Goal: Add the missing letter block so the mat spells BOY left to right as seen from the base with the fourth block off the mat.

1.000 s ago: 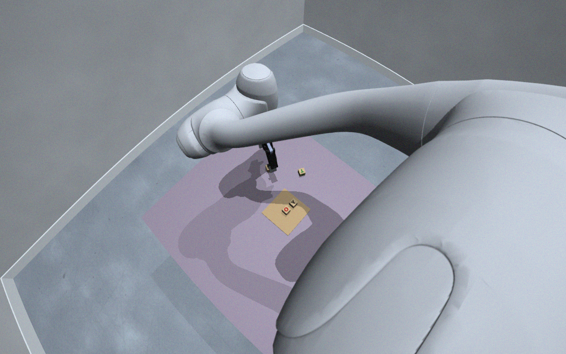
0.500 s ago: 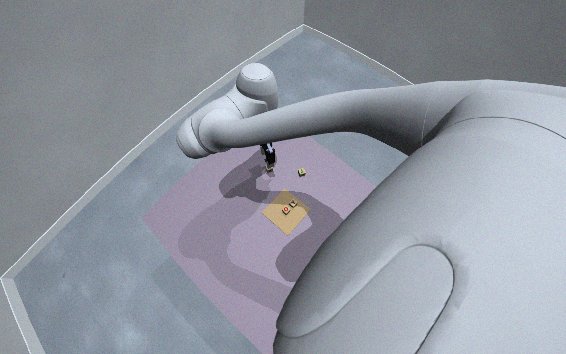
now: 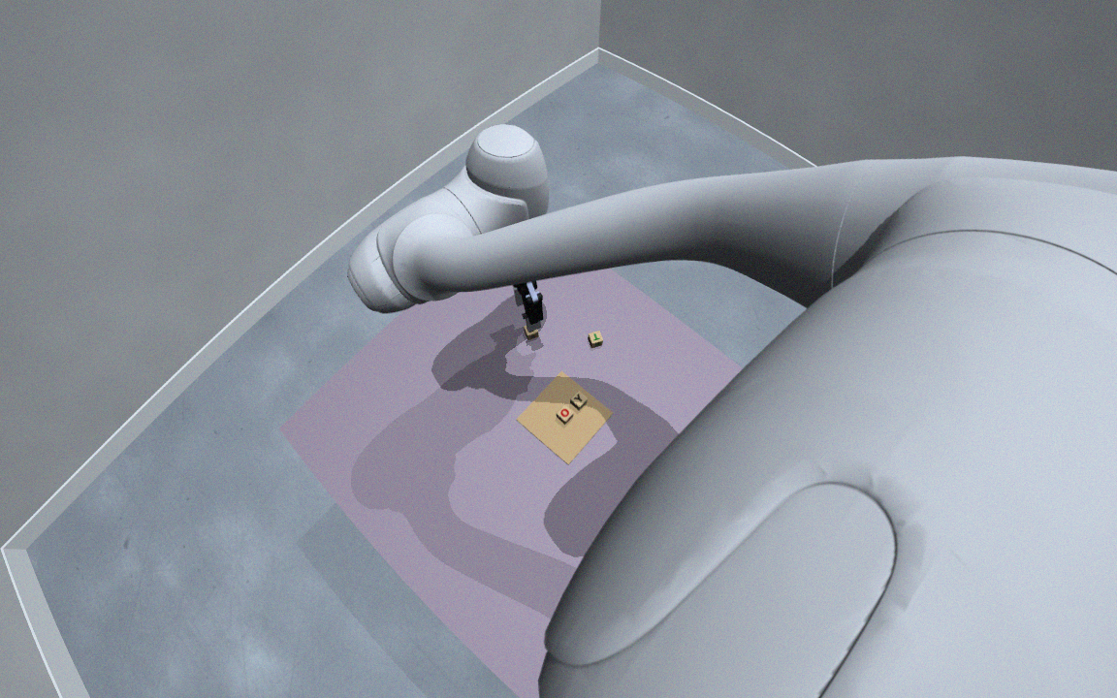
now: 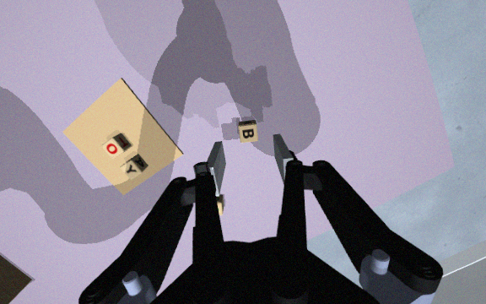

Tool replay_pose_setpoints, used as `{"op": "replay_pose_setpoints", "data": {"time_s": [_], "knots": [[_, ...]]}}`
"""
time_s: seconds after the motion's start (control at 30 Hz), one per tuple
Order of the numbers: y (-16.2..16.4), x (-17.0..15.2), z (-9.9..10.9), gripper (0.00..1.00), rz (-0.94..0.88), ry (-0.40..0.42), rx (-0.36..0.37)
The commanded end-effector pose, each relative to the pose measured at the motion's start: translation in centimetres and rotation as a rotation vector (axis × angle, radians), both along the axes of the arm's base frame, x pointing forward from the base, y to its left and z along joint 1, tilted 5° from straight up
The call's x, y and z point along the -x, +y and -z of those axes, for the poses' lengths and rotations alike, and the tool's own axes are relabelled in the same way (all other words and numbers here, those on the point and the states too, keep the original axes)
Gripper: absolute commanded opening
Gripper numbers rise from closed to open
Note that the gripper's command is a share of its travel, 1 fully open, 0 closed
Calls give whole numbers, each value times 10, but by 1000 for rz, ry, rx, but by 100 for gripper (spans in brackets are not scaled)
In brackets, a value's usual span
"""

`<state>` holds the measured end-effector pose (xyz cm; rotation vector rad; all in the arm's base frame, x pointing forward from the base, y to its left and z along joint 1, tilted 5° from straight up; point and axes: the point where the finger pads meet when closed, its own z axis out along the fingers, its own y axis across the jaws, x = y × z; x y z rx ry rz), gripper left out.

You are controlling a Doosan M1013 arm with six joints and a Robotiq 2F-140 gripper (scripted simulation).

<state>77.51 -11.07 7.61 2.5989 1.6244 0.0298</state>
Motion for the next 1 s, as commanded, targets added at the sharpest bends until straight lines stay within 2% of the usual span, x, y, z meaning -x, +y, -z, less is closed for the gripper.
{"op": "replay_pose_setpoints", "data": {"time_s": [0.0, 0.43, 0.97], "knots": [[0, 0, 0, 37, 0, 0, 0], [0, 0, 4, 37, 0, 0, 0], [-1, -1, 22, 37, 0, 0, 0]]}}
